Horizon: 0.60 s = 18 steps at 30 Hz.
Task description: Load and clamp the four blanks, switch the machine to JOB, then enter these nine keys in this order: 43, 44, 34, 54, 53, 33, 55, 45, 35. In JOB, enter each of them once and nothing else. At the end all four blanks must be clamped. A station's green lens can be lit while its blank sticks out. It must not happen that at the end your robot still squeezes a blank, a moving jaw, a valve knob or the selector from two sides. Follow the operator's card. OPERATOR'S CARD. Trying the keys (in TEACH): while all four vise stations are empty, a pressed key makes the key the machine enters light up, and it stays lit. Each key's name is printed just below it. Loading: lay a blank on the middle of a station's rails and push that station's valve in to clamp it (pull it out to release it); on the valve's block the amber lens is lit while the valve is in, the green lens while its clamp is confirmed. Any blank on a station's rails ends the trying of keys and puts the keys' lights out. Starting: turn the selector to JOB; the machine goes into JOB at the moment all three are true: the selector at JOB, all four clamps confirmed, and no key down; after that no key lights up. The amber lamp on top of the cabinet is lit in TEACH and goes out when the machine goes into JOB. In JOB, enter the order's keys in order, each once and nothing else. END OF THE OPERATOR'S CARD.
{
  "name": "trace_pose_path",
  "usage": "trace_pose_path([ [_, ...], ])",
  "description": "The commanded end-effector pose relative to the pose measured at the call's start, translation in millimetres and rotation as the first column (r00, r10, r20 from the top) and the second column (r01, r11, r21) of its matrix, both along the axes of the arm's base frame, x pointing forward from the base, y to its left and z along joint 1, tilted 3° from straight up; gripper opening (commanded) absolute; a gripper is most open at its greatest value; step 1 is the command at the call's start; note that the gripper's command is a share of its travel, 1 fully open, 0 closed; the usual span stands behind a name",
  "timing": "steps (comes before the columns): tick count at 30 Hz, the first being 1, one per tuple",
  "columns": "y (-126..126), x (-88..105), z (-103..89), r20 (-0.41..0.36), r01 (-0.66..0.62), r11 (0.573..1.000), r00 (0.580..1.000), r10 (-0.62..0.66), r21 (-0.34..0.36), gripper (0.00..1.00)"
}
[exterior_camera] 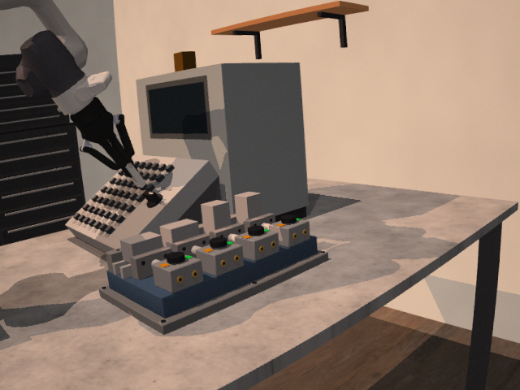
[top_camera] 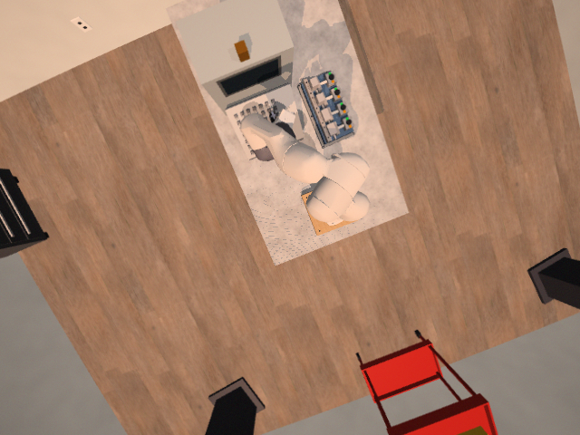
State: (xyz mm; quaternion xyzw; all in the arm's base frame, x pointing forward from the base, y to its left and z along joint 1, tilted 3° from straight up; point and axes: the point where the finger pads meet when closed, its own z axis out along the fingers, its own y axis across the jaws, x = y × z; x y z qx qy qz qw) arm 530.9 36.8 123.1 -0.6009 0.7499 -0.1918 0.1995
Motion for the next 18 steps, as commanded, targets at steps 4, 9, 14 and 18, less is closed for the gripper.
trace_pose_path([
  [4, -1, -5.0, 7.8, -0.006, -0.016, 1.000, 1.000, 0.016, -0.009, 0.00],
  [9, 0, -9.5, 15.0, -0.006, -0.016, 1.000, 1.000, 0.016, -0.009, 0.00],
  [14, 0, -14.0, 22.3, -0.006, -0.016, 1.000, 1.000, 0.016, -0.009, 0.00],
  [18, 0, -15.7, 25.2, -0.006, -0.016, 1.000, 1.000, 0.016, -0.009, 0.00],
])
